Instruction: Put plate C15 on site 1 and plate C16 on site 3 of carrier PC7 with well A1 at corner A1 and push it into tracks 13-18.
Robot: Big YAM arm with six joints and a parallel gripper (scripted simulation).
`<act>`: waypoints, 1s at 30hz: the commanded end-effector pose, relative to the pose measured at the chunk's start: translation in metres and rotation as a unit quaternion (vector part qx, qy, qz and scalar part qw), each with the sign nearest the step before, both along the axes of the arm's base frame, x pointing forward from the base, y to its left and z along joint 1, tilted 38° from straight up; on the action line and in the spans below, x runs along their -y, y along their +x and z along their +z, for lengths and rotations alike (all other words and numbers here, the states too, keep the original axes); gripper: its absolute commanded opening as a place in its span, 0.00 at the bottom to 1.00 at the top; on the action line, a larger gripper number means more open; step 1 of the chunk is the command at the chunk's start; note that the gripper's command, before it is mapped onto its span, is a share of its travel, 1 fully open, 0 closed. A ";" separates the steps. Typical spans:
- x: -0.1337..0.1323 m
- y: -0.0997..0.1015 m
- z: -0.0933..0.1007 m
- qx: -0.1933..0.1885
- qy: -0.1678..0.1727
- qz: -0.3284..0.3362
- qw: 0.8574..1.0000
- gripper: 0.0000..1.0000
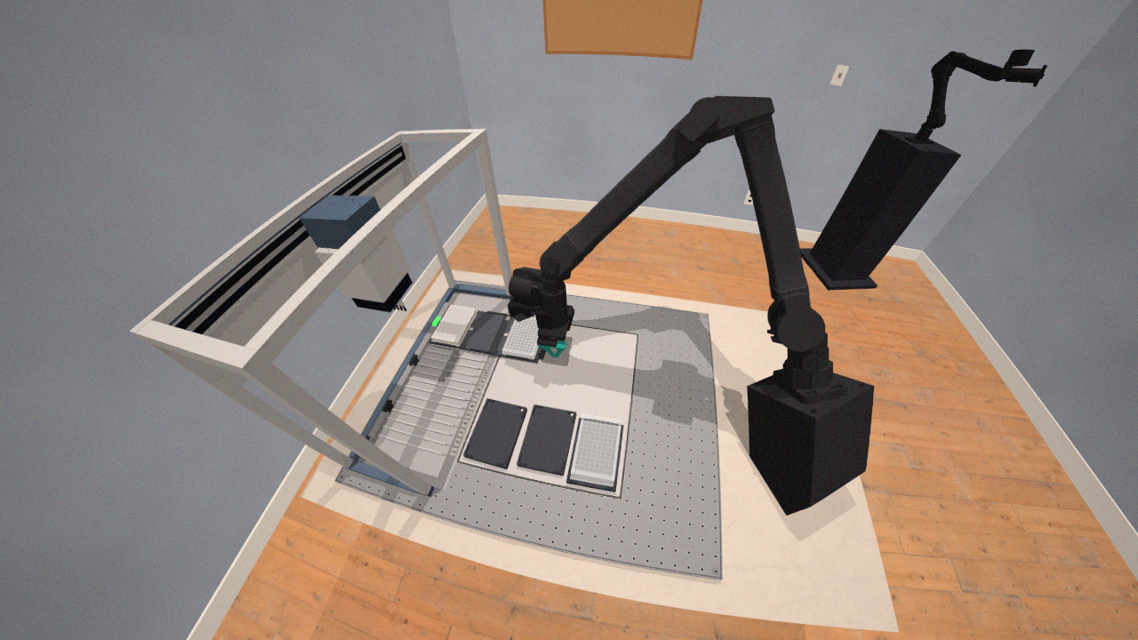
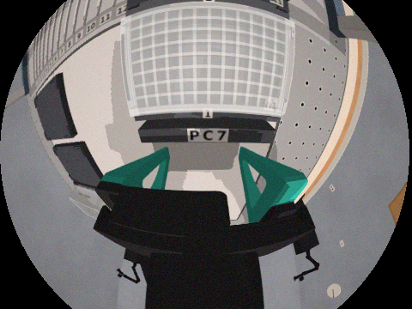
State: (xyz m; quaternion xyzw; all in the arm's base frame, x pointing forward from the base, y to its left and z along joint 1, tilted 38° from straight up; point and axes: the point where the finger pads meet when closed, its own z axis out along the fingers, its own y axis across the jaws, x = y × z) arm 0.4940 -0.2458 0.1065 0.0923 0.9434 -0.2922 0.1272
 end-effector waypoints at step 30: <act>-0.027 -0.007 0.059 0.041 -0.012 0.011 0.999 0.80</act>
